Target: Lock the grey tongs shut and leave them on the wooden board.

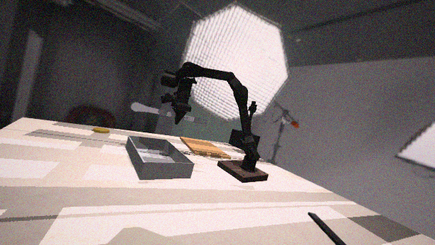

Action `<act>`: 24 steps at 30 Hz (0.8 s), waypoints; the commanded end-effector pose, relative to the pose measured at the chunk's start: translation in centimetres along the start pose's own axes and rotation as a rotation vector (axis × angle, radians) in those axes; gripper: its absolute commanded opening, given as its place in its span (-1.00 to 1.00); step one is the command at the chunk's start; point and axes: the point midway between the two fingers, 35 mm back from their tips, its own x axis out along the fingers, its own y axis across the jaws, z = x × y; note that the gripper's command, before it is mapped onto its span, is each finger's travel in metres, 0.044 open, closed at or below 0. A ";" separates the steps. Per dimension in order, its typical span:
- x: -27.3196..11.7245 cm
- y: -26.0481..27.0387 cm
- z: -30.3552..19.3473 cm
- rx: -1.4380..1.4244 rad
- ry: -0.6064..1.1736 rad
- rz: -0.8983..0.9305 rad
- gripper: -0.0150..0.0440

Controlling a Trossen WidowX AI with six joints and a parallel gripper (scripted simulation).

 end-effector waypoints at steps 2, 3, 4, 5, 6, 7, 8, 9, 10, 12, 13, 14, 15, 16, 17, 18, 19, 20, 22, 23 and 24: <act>-0.3 -2.8 -0.7 0.138 -0.007 0.000 -1.00; -0.3 -3.4 -0.9 0.166 -0.008 0.000 -1.00; -0.3 -4.0 -1.1 0.195 -0.008 -0.001 -1.00; -0.3 -4.7 -1.4 0.224 -0.008 -0.001 -1.00; -0.3 -5.3 -1.6 0.253 -0.008 -0.002 -1.00; -0.3 -5.9 -1.9 0.283 -0.007 -0.002 -1.00; -0.3 -6.5 -2.1 0.312 -0.007 -0.003 -1.00; -0.3 -7.1 -2.4 0.341 -0.007 -0.003 -1.00; -0.4 -7.7 -2.7 0.368 -0.007 -0.004 -1.00; -0.4 -8.7 -3.2 0.422 -0.007 -0.006 -1.00; -0.4 -9.3 -3.5 0.448 -0.007 -0.006 -1.00; -0.4 -9.8 -3.8 0.475 -0.008 -0.006 -1.00; -0.4 -10.3 -4.1 0.502 -0.008 -0.006 -1.00; -0.4 -10.9 -4.4 0.528 -0.007 -0.007 -1.00; -0.4 -11.4 -4.7 0.555 -0.007 -0.007 -1.00; -0.5 -11.9 -5.1 0.582 -0.007 -0.008 -1.00; -0.5 -12.3 -5.3 0.603 -0.007 -0.008 -1.00; -0.5 -12.5 -5.5 0.616 -0.007 -0.008 -1.00; -0.5 -12.6 -5.5 0.620 -0.007 -0.008 -1.00; -0.5 -12.6 -5.5 0.620 -0.007 -0.008 -1.00; -0.5 -12.7 -5.6 0.625 -0.007 -0.008 -1.00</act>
